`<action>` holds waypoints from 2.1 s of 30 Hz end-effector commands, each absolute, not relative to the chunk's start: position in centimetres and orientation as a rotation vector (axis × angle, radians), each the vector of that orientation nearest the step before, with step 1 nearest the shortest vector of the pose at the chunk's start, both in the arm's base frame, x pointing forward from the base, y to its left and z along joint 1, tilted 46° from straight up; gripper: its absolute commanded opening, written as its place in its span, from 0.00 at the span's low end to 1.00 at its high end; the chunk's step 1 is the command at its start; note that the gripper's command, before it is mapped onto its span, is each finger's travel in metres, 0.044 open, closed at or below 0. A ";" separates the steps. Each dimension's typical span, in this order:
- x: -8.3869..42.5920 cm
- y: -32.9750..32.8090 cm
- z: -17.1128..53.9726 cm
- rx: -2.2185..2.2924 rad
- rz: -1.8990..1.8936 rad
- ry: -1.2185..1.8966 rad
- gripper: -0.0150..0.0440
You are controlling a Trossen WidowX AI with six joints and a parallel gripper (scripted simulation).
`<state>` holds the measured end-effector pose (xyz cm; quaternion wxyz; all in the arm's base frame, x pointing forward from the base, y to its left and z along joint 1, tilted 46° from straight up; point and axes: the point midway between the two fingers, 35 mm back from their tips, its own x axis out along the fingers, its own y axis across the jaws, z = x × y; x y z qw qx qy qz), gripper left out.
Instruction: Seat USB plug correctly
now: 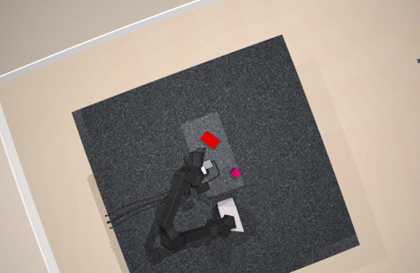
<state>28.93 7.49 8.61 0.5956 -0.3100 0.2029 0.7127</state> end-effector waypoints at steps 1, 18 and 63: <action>29.0 7.6 8.6 -0.718 1.656 0.464 0.25; 28.9 7.8 8.5 -0.707 1.660 0.453 0.25; 28.9 8.3 8.3 -0.678 1.670 0.426 0.25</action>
